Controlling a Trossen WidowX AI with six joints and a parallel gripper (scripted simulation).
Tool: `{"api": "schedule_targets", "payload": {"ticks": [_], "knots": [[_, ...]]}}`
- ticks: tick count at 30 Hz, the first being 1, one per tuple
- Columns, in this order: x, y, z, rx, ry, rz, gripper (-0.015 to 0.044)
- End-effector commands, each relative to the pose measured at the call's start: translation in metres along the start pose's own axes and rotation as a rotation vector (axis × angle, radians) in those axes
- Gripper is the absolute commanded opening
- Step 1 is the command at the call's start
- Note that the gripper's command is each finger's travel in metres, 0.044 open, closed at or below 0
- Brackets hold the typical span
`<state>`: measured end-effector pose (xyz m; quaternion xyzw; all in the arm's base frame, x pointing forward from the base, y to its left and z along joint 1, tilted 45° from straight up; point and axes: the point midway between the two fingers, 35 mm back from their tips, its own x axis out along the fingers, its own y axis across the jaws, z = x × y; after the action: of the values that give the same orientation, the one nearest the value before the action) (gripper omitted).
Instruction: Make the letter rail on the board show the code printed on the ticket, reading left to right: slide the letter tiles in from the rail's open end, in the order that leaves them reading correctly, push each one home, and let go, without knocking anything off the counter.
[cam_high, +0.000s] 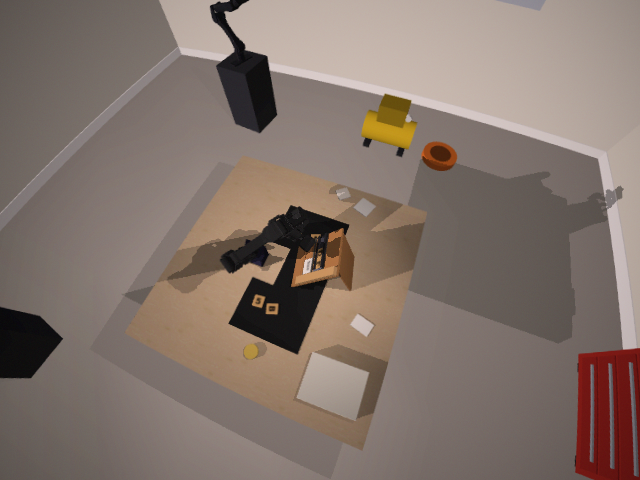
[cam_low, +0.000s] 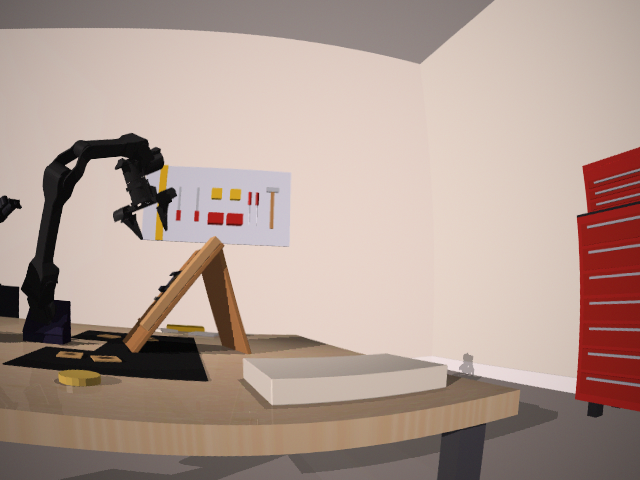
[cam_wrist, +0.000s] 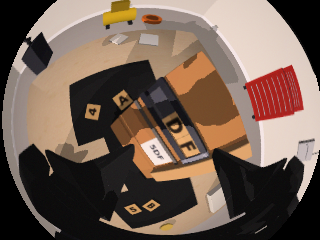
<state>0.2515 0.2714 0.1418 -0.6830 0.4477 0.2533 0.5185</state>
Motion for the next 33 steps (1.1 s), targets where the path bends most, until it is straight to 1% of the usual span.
{"api": "schedule_targets", "payload": {"ticks": [1, 3, 21, 22, 25, 29, 33], "knots": [[-0.048, 0.007, -0.019, -0.546, -0.147, -0.092, 0.0440], [-0.053, 0.007, -0.022, -0.607, -0.161, -0.109, 0.0440], [-0.053, 0.007, -0.022, -0.607, -0.161, -0.109, 0.0440], [-0.052, 0.006, -0.024, -0.601, -0.160, -0.106, 0.0414], [-0.032, -0.007, -0.059, -0.517, -0.142, -0.067, 0.0340], [-0.002, -0.024, -0.122, -0.502, -0.055, -0.033, 0.0340], [0.025, -0.026, -0.186, -0.499, 0.042, 0.018, 0.0340]]}}
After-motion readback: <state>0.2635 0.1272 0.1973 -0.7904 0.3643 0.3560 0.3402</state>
